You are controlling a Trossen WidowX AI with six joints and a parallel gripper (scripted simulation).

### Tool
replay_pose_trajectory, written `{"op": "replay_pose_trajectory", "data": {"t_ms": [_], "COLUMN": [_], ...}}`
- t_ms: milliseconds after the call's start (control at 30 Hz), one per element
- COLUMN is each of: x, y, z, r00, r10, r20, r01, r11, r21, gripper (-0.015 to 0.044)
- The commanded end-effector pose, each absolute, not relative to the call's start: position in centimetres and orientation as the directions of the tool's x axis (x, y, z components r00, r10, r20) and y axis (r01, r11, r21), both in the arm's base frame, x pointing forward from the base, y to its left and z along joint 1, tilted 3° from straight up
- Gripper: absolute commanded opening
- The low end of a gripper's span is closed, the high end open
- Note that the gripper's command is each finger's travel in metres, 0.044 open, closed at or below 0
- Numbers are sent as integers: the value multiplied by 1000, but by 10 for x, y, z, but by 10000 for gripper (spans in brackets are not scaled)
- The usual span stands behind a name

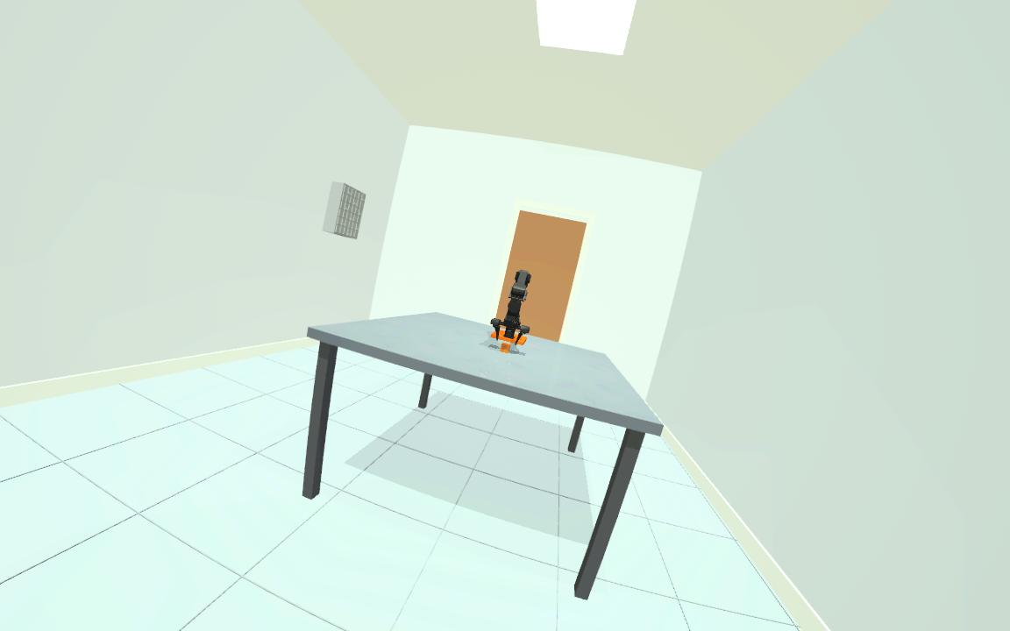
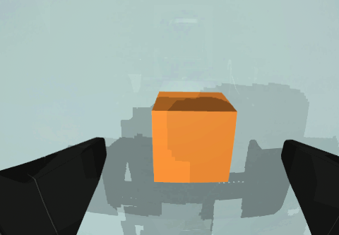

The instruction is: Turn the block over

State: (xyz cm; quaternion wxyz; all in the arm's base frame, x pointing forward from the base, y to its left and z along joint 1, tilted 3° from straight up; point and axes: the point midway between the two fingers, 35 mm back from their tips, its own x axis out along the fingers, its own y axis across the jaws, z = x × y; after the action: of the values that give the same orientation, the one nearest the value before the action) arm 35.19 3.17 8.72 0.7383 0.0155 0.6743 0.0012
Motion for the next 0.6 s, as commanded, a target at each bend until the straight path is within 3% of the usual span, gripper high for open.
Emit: {"op": "replay_pose_trajectory", "data": {"t_ms": [0,300,567], "x": [350,351,351], "y": [33,33,33], "z": [77,65,65], "r00": [79,79,79], "r10": [26,26,26], "r20": [-997,-997,-997], "r01": [15,15,15], "r11": [1000,1000,1000], "r21": [28,28,28], "gripper": [440,440,230]}}
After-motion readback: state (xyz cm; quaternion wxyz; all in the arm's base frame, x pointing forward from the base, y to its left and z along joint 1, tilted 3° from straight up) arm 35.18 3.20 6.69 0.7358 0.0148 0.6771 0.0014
